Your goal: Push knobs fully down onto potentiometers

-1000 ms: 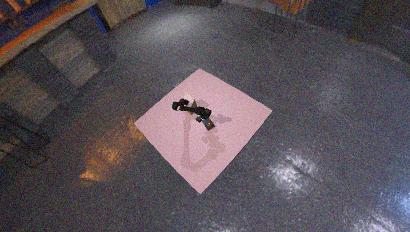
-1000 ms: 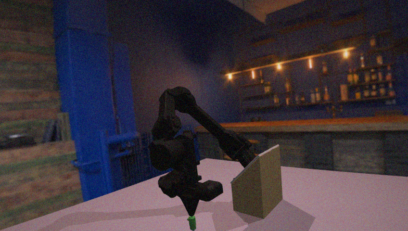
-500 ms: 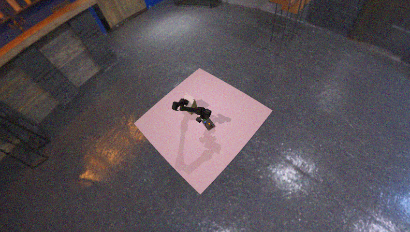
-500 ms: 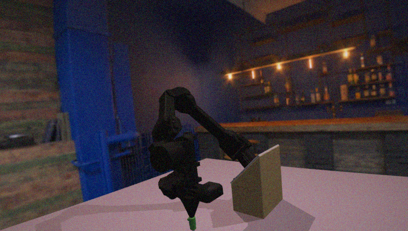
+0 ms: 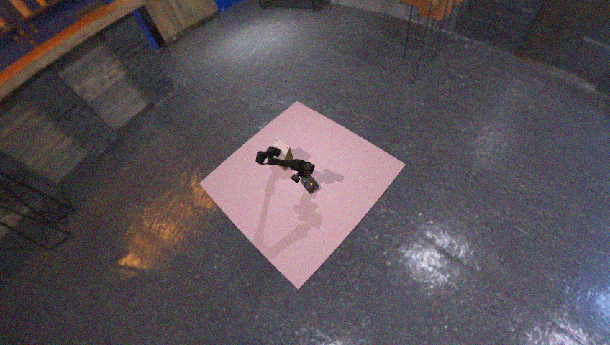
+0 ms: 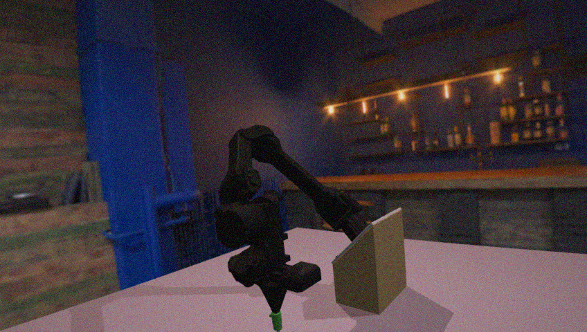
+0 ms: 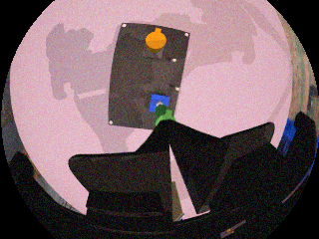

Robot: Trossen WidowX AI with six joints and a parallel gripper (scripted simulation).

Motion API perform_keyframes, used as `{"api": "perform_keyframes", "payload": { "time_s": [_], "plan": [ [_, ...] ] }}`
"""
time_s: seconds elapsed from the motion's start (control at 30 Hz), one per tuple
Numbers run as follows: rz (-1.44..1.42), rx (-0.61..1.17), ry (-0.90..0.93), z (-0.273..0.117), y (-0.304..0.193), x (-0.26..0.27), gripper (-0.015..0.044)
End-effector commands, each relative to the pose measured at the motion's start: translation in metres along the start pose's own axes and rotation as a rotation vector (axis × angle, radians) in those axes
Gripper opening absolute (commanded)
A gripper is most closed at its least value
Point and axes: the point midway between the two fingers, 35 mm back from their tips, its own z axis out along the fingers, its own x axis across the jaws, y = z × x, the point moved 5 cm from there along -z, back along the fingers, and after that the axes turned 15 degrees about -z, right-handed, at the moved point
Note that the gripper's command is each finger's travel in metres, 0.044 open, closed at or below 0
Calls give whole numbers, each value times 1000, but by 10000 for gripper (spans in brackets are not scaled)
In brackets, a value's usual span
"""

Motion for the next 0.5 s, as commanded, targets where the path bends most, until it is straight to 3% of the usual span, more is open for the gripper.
{"api": "perform_keyframes", "payload": {
  "time_s": [0.0, 0.47],
  "plan": [
    [-2, 0, -4, 0, 0, 0, 0],
    [-2, 0, -5, 7, 0, 0, 0]
  ]
}}
